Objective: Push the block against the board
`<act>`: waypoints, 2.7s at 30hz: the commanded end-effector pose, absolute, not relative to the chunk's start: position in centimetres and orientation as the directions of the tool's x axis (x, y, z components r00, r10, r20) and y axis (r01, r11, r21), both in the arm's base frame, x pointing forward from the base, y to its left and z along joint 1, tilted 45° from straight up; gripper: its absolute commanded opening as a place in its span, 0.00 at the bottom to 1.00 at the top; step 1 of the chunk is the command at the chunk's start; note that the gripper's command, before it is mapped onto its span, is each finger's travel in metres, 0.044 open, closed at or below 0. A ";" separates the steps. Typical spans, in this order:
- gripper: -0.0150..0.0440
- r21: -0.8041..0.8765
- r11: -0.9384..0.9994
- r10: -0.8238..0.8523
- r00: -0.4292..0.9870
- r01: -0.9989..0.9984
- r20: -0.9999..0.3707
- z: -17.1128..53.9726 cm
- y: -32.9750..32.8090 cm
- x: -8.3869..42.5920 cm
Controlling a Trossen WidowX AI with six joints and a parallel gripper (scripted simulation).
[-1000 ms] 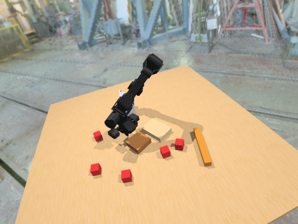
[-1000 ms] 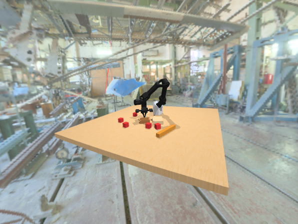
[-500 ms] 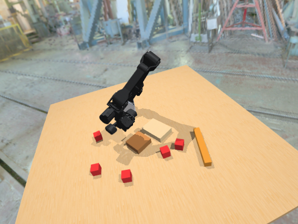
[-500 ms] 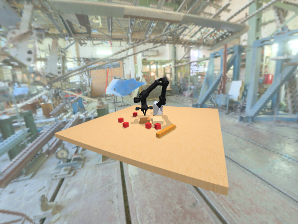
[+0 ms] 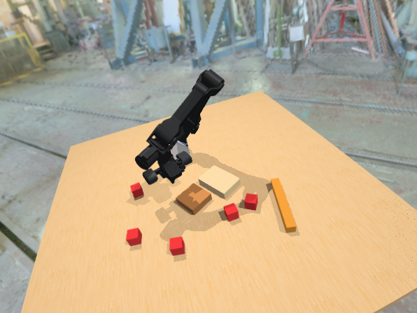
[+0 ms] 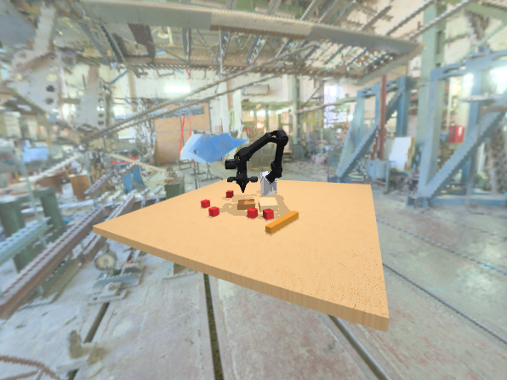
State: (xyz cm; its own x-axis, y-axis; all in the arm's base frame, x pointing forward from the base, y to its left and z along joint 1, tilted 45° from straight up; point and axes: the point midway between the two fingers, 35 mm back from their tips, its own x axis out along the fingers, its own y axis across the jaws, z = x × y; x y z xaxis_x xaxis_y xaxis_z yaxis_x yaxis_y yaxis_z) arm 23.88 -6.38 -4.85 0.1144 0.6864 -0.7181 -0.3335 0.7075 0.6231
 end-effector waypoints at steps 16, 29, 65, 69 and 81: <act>0.25 0.689 0.662 0.694 0.106 0.294 -0.712 -4.8 -7.2 29.0; 0.25 0.568 0.482 0.695 0.104 0.667 -0.712 -4.5 -7.3 32.5; 0.25 0.431 0.312 0.699 0.102 0.847 -0.708 -7.5 -2.5 34.7; 0.25 0.431 0.312 0.699 0.102 0.847 -0.708 -7.2 -2.1 34.4; 0.25 0.430 0.312 0.700 0.102 0.847 -0.707 -6.5 -1.3 33.7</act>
State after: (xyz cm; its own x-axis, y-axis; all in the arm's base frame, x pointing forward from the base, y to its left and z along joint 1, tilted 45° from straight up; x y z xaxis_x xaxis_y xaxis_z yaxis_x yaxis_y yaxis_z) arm 33.73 -1.51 -6.70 0.1006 0.6965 -0.7105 0.8472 0.3145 0.4282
